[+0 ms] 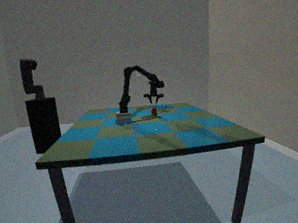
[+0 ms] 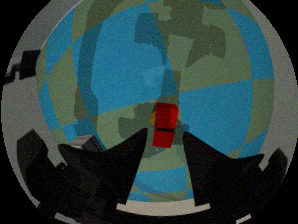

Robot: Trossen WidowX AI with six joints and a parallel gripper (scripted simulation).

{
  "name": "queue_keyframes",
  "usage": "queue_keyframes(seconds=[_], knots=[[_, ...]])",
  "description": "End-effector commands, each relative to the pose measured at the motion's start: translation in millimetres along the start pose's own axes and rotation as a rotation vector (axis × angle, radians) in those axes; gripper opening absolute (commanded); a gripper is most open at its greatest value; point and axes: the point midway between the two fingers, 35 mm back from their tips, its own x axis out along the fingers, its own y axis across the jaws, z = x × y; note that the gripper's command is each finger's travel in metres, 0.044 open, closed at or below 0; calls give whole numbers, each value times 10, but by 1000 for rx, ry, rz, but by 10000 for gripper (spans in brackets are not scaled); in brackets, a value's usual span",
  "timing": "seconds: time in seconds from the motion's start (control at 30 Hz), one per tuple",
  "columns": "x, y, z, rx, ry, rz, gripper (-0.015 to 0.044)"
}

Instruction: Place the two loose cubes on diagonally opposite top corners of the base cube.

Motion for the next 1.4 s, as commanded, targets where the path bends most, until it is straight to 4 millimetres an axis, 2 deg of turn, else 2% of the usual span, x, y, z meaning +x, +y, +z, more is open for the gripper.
queue_keyframes(seconds=[0.0,0.43,0.63,0.67,0.73,0.9,0.97,1.37], knots=[[-81,-20,19,-7,-9,-11,205],[-153,-19,18,-7,-8,-11,205],[-172,-5,5,0,-3,-5,362],[-144,19,15,1,0,0,389],[-147,135,148,1,-1,1,400],[-163,666,610,1,-6,6,400],[-169,814,705,1,-7,7,400],[-169,833,716,1,-8,8,400]])
